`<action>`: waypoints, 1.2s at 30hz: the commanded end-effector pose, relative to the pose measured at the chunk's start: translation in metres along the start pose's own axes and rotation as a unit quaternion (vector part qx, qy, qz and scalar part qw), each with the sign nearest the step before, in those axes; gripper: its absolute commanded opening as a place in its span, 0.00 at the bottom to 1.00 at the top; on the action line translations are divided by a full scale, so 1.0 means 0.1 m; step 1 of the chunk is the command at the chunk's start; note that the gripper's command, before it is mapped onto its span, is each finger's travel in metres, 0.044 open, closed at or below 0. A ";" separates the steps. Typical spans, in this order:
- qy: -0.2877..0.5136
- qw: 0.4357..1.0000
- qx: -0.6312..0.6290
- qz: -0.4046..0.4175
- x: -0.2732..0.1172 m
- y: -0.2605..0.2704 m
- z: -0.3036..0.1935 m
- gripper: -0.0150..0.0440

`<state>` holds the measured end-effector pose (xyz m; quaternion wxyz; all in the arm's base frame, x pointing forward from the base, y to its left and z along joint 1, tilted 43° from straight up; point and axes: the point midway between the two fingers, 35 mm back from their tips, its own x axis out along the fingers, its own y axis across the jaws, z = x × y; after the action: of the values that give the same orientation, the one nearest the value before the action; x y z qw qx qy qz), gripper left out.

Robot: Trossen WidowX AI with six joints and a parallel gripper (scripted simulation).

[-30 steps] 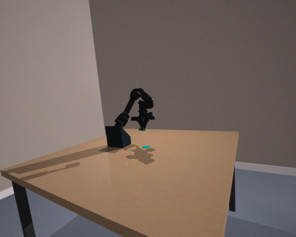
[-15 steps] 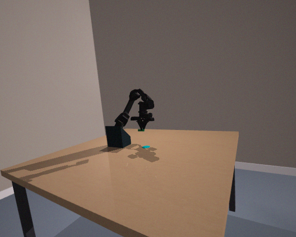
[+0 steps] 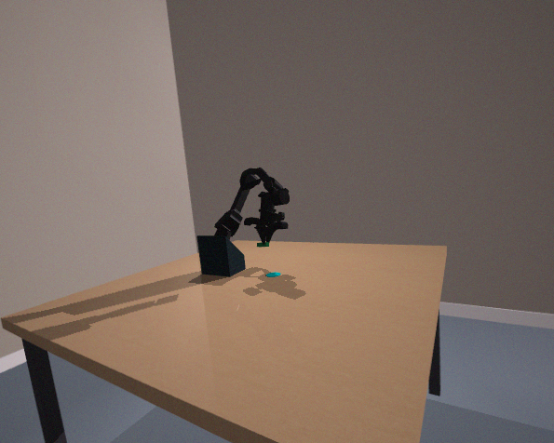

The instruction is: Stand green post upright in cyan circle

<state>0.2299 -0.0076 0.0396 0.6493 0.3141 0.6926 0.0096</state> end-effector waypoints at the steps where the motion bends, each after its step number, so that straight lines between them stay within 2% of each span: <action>1: -0.012 1.000 0.000 -0.011 0.00 -0.01 -0.02 0.29; 36: -0.096 0.993 0.002 -0.075 0.05 -0.03 -0.08 0.29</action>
<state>0.2224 -0.0039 0.0343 0.7033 0.2658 0.6564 -0.0625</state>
